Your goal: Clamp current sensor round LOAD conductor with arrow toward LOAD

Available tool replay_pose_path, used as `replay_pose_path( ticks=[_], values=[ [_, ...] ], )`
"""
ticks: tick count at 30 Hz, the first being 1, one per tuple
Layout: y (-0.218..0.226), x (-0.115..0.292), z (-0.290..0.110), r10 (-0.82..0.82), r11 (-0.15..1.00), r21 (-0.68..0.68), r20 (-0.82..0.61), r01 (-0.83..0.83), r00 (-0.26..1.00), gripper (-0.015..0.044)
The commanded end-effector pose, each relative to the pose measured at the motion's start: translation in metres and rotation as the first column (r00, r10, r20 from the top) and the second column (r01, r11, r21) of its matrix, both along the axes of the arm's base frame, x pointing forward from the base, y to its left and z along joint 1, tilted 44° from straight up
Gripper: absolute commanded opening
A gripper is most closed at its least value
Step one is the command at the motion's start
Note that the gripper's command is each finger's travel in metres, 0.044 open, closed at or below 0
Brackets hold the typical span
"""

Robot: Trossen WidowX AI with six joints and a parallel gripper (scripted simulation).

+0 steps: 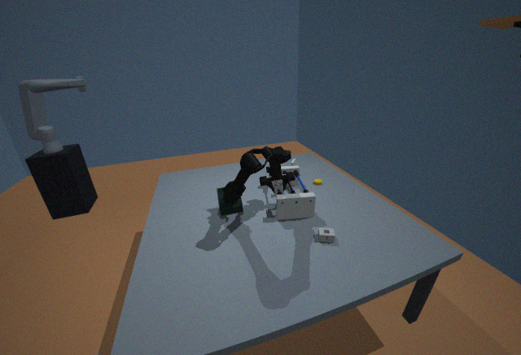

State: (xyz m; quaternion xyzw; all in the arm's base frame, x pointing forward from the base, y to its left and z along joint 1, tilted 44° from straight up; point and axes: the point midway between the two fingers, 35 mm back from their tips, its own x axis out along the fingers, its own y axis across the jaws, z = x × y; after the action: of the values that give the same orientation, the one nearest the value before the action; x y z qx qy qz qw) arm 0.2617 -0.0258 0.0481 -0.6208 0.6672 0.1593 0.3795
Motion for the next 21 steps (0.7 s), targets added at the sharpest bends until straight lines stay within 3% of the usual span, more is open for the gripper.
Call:
replay_pose_path(
  ticks=[1,21],
  values=[
    [0.0012,-0.0005,0.0019,0.038,0.999,-0.019,0.031,-0.037,0.999,0.0],
    [0.0005,-0.0014,0.0004,-0.027,1.0,0.01,-0.031,0.027,0.999,0.0]
  ],
)
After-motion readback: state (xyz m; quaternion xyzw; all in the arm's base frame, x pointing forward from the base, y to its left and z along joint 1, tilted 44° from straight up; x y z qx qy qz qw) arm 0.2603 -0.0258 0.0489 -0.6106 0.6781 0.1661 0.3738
